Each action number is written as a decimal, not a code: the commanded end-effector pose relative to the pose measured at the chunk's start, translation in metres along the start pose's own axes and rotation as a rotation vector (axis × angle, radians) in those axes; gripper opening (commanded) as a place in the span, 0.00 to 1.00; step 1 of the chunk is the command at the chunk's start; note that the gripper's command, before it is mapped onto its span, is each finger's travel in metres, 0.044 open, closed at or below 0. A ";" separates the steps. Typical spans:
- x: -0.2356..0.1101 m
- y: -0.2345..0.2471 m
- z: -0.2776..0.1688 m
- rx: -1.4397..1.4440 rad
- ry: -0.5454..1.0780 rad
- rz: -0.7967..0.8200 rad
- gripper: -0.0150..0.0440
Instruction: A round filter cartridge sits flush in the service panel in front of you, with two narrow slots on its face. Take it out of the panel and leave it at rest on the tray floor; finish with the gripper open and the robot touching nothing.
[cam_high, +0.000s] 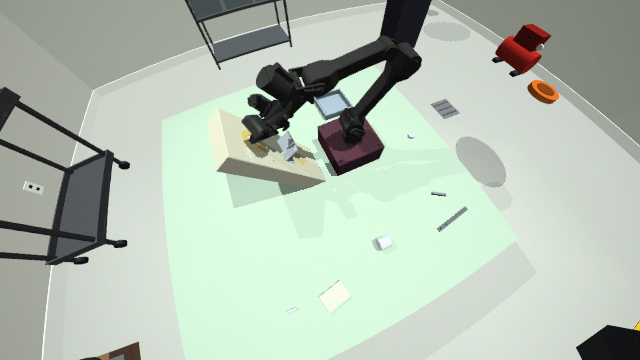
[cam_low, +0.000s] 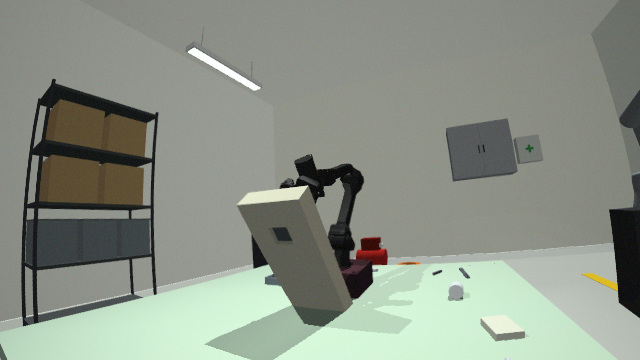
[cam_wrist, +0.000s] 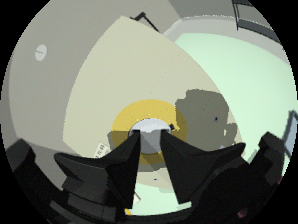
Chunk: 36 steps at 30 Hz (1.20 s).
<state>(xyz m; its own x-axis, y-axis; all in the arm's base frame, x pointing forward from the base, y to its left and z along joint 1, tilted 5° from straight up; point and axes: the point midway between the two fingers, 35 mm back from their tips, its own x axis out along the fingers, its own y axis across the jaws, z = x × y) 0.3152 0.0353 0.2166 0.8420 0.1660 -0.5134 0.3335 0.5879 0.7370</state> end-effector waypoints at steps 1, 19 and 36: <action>0.006 0.001 0.001 -0.135 0.000 0.001 0.25; 0.006 0.001 0.001 -0.608 0.000 0.001 0.25; -0.070 0.000 0.001 -0.561 0.004 -0.003 0.25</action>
<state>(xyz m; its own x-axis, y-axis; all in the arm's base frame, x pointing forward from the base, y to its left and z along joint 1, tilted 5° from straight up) 0.2676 0.0250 0.2450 0.8345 0.1657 -0.5255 0.0573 0.9224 0.3819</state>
